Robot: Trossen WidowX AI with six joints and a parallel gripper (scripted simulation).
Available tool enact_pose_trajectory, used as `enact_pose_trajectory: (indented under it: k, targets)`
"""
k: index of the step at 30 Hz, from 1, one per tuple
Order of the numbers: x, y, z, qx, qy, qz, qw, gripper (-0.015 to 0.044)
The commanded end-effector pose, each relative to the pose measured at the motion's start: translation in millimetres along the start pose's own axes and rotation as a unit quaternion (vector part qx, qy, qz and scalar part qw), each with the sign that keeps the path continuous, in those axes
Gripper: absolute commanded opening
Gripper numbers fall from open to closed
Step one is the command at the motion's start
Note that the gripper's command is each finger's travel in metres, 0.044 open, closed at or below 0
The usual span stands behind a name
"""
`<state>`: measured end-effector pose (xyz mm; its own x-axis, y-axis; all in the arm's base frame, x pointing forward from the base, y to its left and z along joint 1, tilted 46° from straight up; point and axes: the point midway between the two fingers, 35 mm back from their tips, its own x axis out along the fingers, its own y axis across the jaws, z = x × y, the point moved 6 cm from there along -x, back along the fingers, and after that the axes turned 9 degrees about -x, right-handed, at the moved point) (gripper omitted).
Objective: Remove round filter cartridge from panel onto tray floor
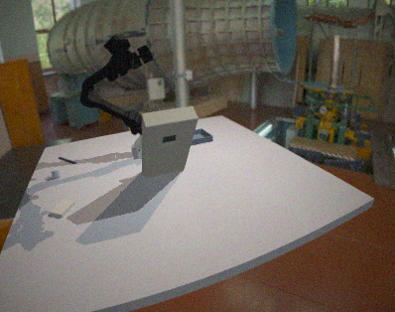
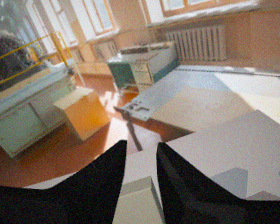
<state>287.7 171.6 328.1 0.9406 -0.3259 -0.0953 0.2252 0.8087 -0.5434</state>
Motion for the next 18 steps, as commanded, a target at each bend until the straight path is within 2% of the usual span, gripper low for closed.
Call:
enact_pose_trajectory:
  k: [1,10,18]
  targets:
    - [7.2,25.8,-45.1,-0.021,0.053,0.016,0.998,0.0092]
    - [5.7,56.9,-167.8,-0.076,0.200,0.014,0.977,0.0092]
    - [5.5,57.3,-176.8,-0.080,0.210,0.011,0.974,0.0092]
